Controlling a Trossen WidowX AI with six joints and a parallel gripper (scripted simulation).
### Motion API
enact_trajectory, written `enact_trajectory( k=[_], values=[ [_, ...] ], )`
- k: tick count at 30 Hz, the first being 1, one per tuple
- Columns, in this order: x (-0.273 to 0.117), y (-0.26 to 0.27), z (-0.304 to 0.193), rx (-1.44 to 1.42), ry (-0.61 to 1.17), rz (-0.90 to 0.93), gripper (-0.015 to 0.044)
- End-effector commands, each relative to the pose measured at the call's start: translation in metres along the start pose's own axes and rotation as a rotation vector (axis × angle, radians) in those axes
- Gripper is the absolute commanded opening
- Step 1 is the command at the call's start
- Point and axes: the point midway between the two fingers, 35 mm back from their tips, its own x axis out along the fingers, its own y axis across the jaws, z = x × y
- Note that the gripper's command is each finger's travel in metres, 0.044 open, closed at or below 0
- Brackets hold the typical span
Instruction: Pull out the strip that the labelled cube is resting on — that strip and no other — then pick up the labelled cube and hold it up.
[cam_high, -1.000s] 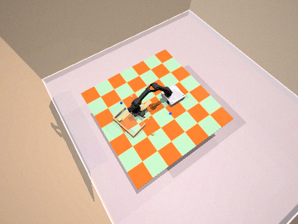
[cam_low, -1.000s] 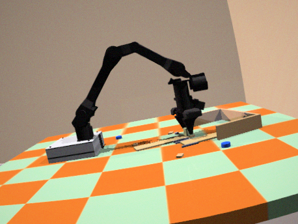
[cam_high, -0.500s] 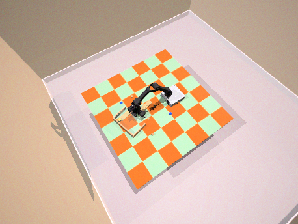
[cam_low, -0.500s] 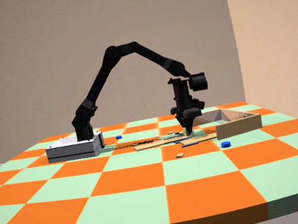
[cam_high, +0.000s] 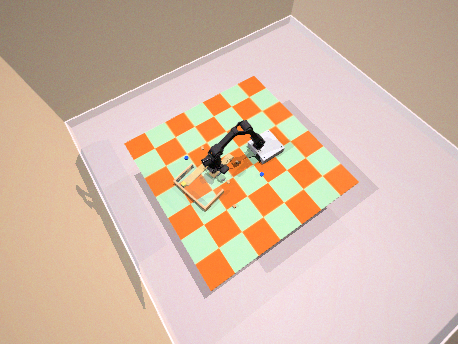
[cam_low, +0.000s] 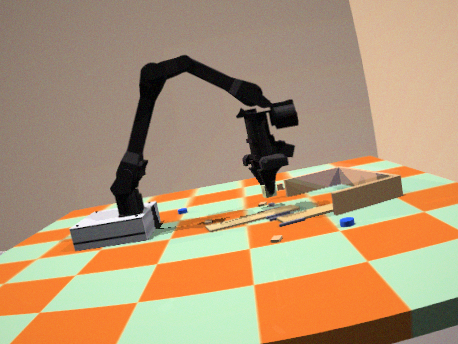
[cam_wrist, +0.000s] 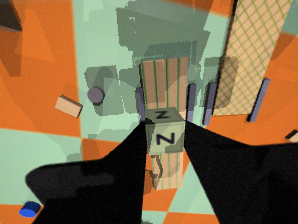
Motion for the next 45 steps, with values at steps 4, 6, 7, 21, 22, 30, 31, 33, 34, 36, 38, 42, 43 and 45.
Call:
enact_trajectory(
  k=[4, 6, 7, 21, 22, 30, 31, 33, 34, 36, 38, 42, 43, 45],
  values=[
    [-0.005, 0.004, -0.013, 0.005, 0.010, 0.001, 0.0000],
    [-0.005, 0.005, -0.018, 0.005, 0.010, 0.001, 0.0000],
    [-0.005, 0.006, -0.021, 0.005, 0.010, 0.001, 0.0000],
    [-0.004, 0.020, -0.065, 0.005, 0.014, 0.002, 0.0000],
    [-0.004, 0.020, -0.065, 0.005, 0.014, 0.002, 0.0000],
    [-0.039, 0.019, -0.064, 0.005, 0.014, 0.002, 0.0000],
    [-0.040, 0.019, -0.064, 0.005, 0.014, 0.002, 0.0000],
    [-0.040, 0.019, -0.064, 0.005, 0.014, 0.002, 0.0000],
    [-0.040, 0.019, -0.064, 0.005, 0.014, 0.002, 0.0000],
    [-0.040, 0.019, -0.064, 0.005, 0.014, 0.002, 0.0000],
    [-0.040, 0.019, -0.064, 0.005, 0.014, 0.002, 0.0000],
    [-0.040, 0.019, -0.064, 0.005, 0.014, 0.002, 0.0000],
    [-0.040, 0.019, -0.064, 0.005, 0.014, 0.002, 0.0000],
    [-0.040, 0.019, -0.064, 0.005, 0.014, 0.002, 0.0000]
  ],
)
